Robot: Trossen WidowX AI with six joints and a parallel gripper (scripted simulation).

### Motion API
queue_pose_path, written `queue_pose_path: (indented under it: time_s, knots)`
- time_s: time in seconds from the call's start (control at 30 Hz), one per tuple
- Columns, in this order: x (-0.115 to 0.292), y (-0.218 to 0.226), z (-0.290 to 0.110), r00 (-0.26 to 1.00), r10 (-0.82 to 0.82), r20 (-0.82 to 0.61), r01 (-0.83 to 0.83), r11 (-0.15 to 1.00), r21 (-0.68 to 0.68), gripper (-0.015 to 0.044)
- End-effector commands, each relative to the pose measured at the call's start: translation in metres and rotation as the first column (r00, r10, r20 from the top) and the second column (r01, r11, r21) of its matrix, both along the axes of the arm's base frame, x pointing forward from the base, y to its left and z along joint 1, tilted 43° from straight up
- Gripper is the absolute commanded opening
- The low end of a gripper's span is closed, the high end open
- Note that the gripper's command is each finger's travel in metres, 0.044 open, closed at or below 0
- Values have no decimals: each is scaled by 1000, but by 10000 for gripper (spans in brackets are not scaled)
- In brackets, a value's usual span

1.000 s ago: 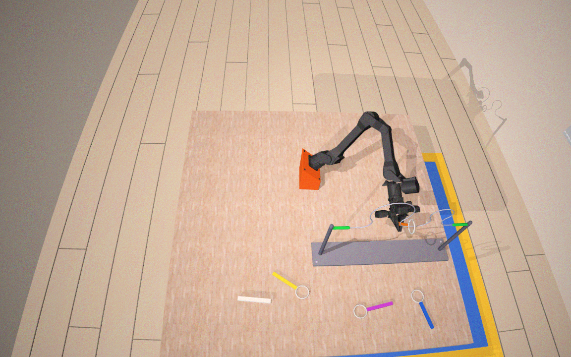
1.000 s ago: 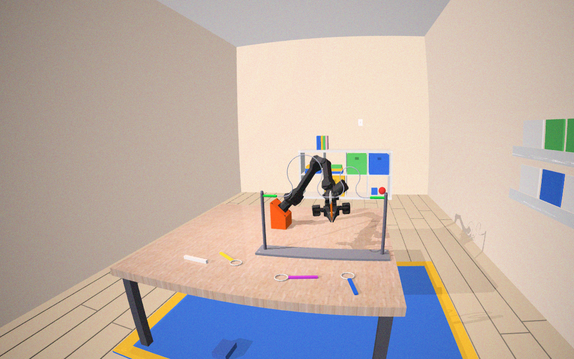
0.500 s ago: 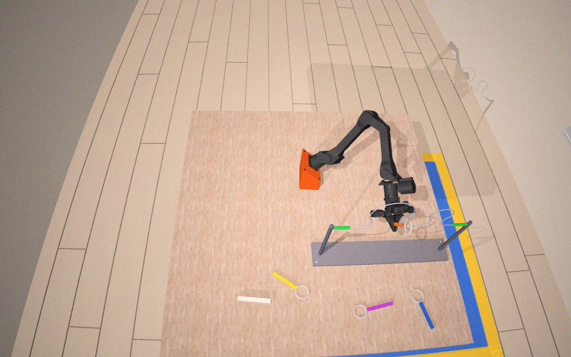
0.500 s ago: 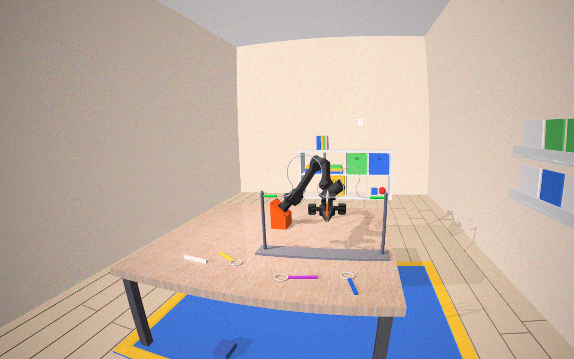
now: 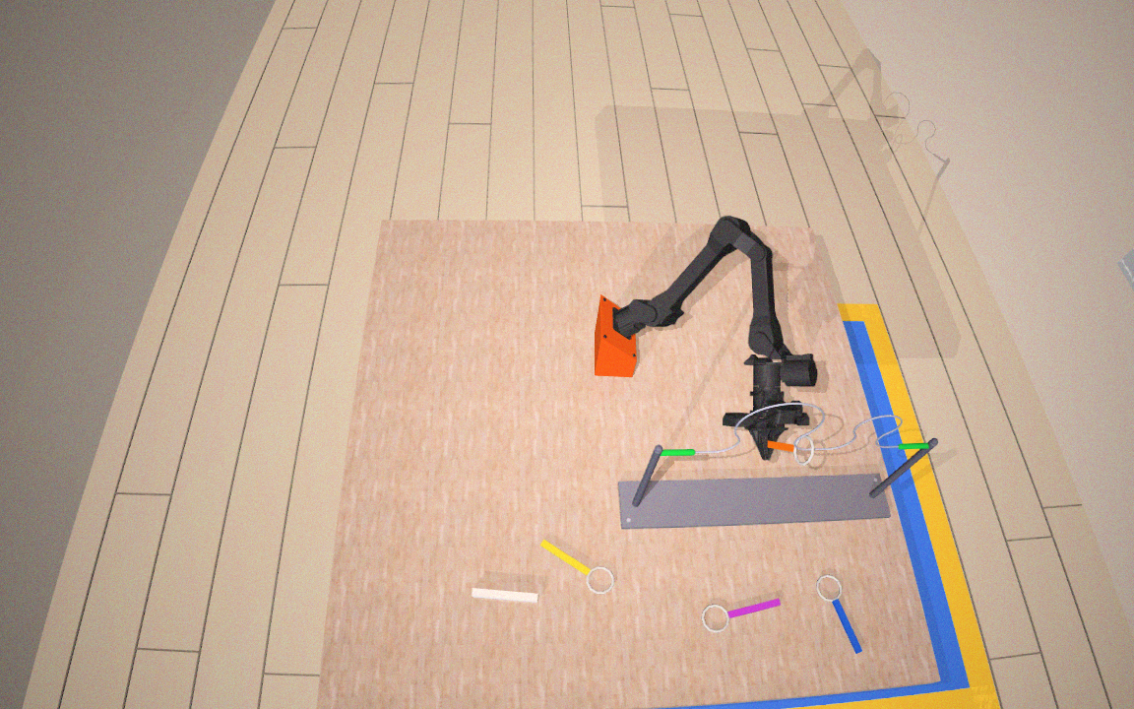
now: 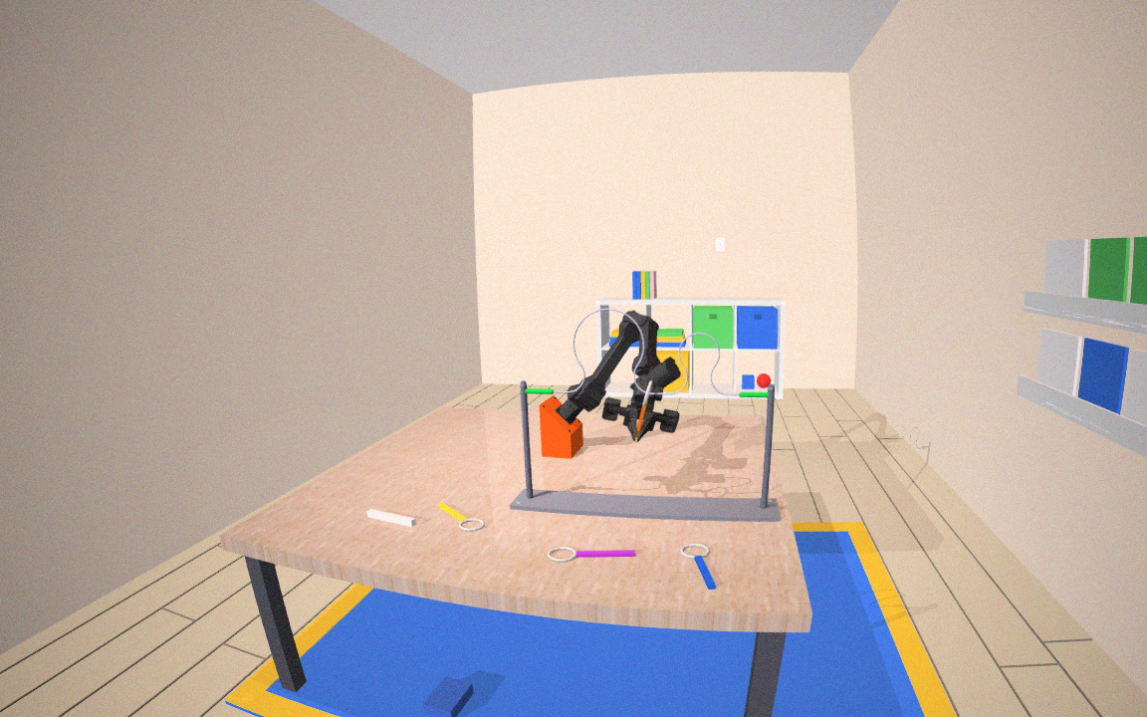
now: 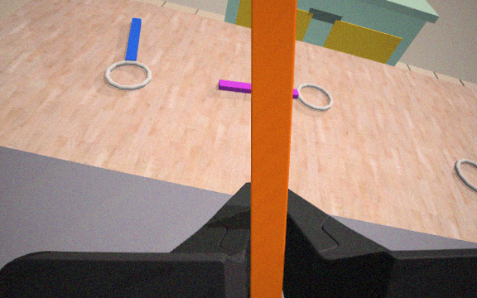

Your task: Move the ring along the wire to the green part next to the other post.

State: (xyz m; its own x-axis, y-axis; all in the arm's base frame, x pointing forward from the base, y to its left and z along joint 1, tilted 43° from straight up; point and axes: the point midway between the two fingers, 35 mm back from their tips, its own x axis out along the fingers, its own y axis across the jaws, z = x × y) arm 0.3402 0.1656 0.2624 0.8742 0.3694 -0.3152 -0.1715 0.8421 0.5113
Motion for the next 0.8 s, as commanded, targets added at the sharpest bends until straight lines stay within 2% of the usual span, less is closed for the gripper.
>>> queue_pose_path:
  time_s: [0.0, 0.37, 0.77]
  knots:
    - [0, -11, -5, 1000, -3, 4, 4, 997, -73, -150]
    - [3, -48, -16, 1000, -17, 17, 22, 945, -327, -150]
    - [4, -93, -17, 999, -29, 36, 44, 806, -591, -150]
